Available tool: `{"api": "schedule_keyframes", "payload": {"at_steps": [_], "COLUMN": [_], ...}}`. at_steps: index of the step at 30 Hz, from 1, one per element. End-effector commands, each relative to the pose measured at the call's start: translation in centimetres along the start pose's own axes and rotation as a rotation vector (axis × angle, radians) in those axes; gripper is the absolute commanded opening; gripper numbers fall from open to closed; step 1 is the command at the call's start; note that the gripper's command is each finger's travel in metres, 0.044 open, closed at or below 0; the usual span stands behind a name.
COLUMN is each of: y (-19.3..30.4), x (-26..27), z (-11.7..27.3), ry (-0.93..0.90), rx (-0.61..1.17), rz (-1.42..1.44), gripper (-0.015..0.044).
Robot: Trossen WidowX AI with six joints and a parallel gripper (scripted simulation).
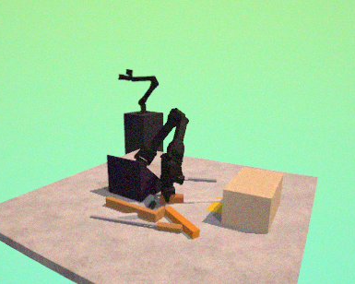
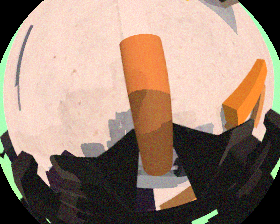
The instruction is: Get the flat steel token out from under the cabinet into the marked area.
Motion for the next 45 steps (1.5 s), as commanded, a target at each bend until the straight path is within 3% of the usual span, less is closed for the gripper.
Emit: {"api": "schedule_keyframes", "payload": {"at_steps": [1,45], "y": [0.32,1.24], "x": [-0.46,-0.98], "z": [0.09,0.08], "ry": [0.003,0.002], "rx": [-0.005,-0.005], "rz": [-0.002,-0.266], "gripper": [0.0000,0.0000]}}
Point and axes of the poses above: the point midway between the two fingers, 35 mm back from their tips, its own z axis back along the fingers, its own x axis across the jaws, y = z × x, the point moved 6 cm from there along z, back along the fingers, and after that the axes turned 9 degrees about -z, right-handed, at the moved point
